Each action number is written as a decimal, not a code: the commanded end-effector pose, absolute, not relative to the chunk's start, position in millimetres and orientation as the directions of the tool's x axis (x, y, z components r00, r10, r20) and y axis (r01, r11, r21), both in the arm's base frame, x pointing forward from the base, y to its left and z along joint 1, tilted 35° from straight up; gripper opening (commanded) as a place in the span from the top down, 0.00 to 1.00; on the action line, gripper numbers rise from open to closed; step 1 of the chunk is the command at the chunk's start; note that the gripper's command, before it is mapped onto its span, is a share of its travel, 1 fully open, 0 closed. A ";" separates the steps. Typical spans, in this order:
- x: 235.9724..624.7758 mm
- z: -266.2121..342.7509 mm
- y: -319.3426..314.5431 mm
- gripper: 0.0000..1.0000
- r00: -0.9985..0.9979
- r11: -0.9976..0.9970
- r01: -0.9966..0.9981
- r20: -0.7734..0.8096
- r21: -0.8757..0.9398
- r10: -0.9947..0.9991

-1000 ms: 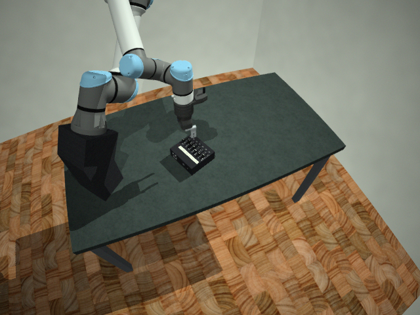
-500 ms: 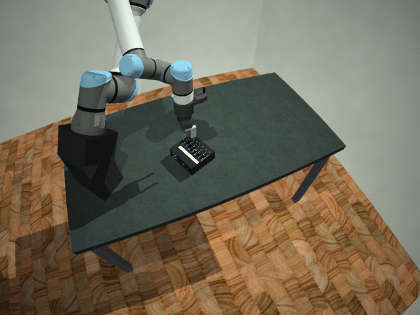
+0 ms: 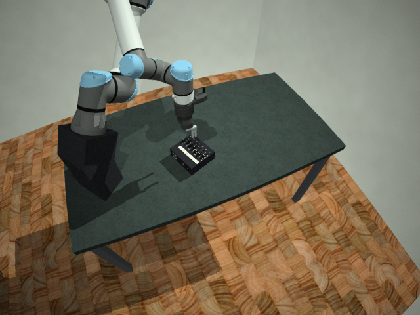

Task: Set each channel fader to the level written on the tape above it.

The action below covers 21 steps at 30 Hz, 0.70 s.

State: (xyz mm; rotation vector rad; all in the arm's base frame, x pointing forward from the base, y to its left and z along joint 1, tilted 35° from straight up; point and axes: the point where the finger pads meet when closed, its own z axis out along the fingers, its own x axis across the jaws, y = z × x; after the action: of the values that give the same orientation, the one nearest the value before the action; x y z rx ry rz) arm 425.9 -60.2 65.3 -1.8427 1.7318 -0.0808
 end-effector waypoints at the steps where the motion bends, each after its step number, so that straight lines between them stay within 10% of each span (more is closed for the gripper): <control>1: 427.9 66.4 -59.2 0.00 0.192 -0.014 -0.878 -0.325 -0.478 -0.926; 21: 440.9 71.9 -48.4 0.00 0.532 -0.387 -0.712 -0.090 -0.586 -0.842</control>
State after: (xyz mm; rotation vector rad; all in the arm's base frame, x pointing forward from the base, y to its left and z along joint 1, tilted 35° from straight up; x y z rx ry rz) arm 436.4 -51.8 70.0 -2.1000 1.4177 -0.2298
